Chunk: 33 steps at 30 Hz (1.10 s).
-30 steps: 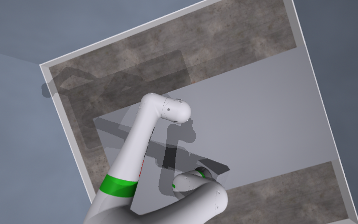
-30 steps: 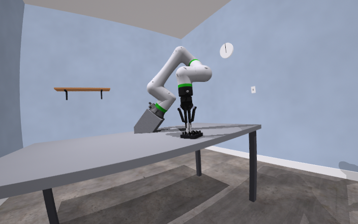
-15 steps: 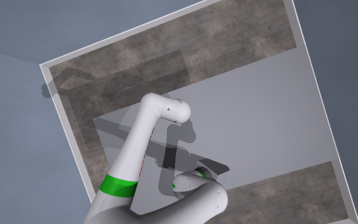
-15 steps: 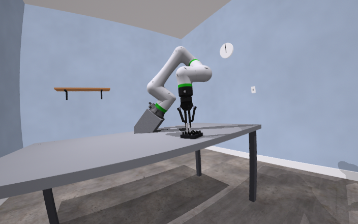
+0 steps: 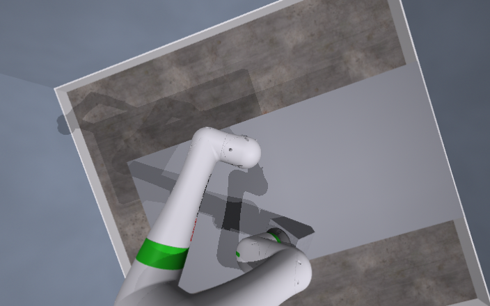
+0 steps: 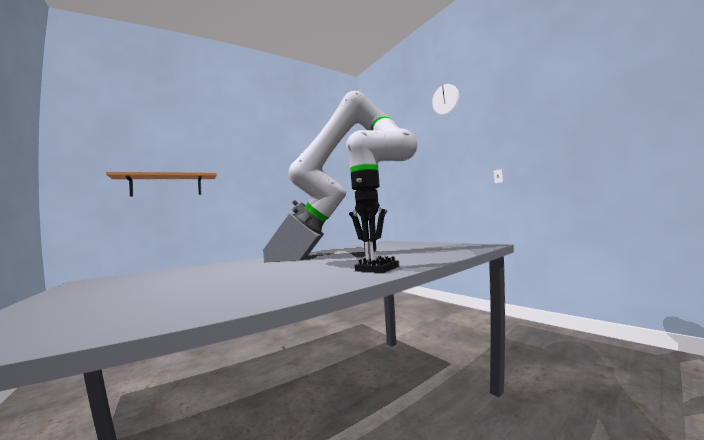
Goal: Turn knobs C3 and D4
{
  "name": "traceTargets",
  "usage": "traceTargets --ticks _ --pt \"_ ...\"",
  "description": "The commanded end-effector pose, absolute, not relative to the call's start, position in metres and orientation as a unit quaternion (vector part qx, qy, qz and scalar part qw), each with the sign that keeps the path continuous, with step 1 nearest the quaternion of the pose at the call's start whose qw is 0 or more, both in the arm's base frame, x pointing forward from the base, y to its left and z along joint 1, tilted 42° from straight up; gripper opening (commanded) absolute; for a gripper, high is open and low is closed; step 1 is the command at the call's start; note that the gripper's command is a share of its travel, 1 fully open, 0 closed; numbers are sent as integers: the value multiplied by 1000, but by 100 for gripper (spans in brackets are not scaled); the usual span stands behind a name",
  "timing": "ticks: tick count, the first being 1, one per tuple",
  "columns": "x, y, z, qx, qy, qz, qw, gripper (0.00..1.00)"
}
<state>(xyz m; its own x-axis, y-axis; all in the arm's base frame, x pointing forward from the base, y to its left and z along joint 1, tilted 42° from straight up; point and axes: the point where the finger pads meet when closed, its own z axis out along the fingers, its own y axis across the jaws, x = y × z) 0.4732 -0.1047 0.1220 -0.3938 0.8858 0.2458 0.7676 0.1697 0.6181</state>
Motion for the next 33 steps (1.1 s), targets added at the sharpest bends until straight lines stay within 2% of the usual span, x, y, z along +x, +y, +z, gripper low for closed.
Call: traceTargets --ticks 1,33 --pt "473 -105 122 570 741 347 74 5" --pt "473 -105 122 633 689 352 43 5"
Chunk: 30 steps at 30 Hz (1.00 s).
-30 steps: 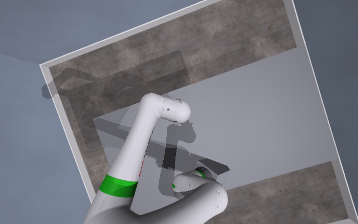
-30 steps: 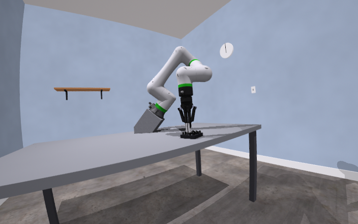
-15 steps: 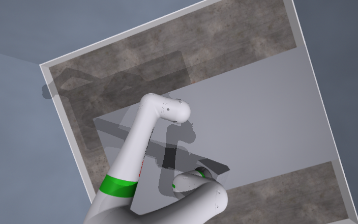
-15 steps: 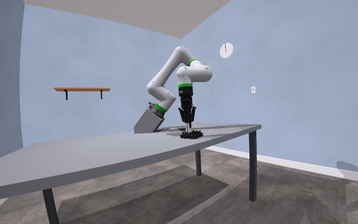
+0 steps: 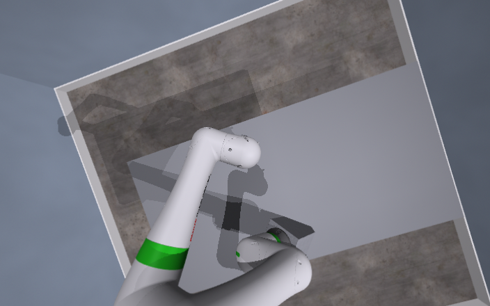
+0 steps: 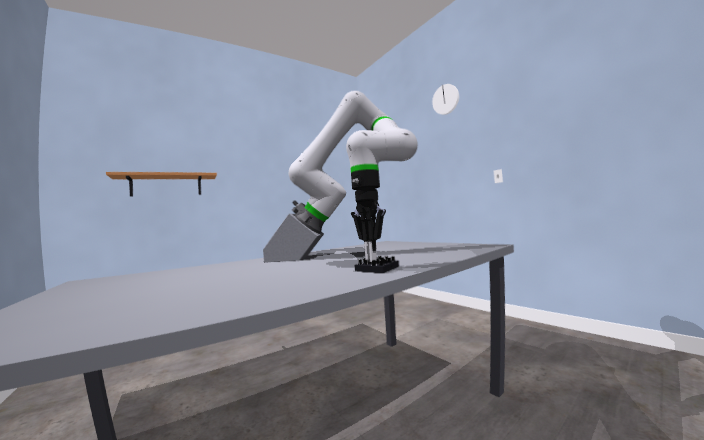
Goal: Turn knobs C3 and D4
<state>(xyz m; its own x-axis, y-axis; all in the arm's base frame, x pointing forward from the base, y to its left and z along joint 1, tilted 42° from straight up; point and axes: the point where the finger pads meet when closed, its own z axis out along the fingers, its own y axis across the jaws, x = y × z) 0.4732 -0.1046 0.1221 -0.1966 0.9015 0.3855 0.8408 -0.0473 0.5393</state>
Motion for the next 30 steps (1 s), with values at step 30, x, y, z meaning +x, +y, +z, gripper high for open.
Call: traceTargets --ticks 30 --pt "473 -105 122 633 689 352 43 12"
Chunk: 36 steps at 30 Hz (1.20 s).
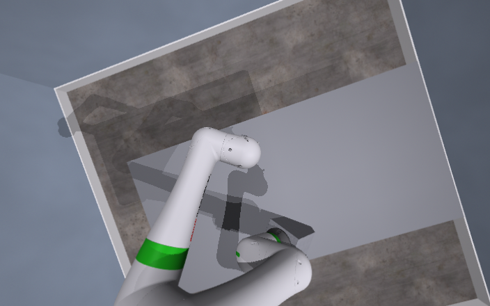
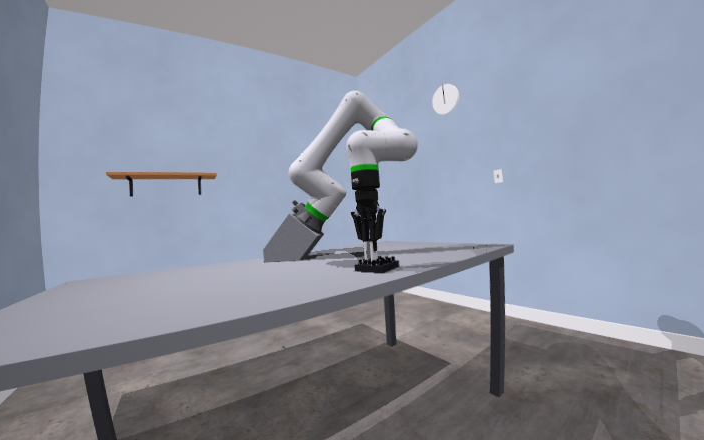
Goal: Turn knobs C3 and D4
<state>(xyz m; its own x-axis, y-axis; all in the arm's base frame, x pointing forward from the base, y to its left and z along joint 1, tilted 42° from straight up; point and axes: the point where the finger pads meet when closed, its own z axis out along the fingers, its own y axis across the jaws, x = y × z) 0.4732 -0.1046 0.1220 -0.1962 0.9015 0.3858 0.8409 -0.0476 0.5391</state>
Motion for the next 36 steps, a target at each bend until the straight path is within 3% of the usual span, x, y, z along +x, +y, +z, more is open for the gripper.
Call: traceTargets --ticks 1,36 --pt "473 -105 122 633 689 352 43 12" --pt "454 -121 151 633 689 352 43 12"
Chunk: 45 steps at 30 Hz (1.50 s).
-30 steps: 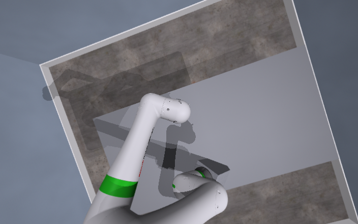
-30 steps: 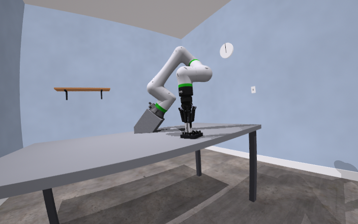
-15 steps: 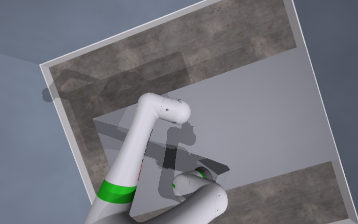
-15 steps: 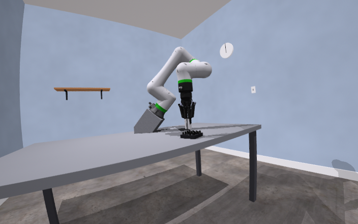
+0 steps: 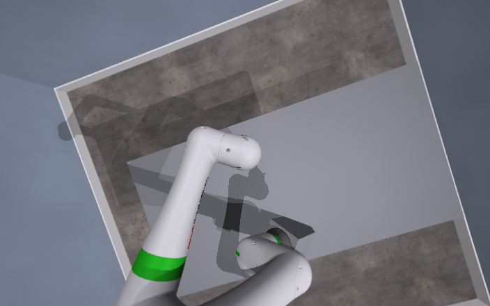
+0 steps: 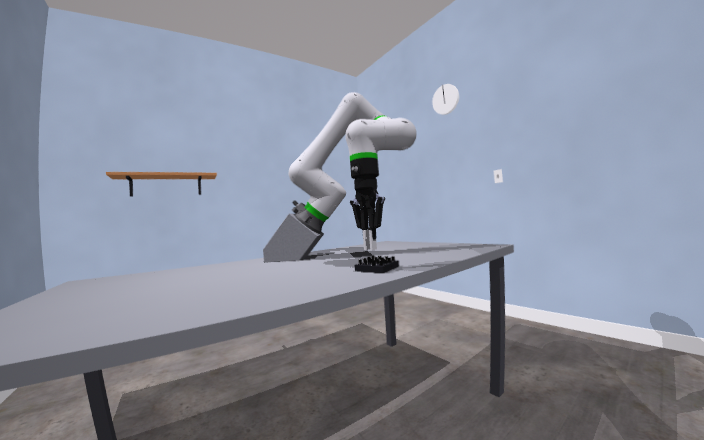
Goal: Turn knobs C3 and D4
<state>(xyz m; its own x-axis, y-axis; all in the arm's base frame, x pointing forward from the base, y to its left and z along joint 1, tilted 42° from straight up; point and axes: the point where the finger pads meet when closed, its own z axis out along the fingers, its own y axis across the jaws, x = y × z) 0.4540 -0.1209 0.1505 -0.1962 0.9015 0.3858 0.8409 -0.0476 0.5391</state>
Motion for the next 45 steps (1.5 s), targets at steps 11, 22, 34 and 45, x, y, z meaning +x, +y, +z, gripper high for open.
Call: traceTargets --ticks 11,22,34,45 --pt "453 -122 152 599 718 349 60 12" --pt "451 -124 155 443 824 330 129 12" --pt "449 -126 159 286 890 301 187 12" --pt "447 -127 161 156 922 272 228 12"
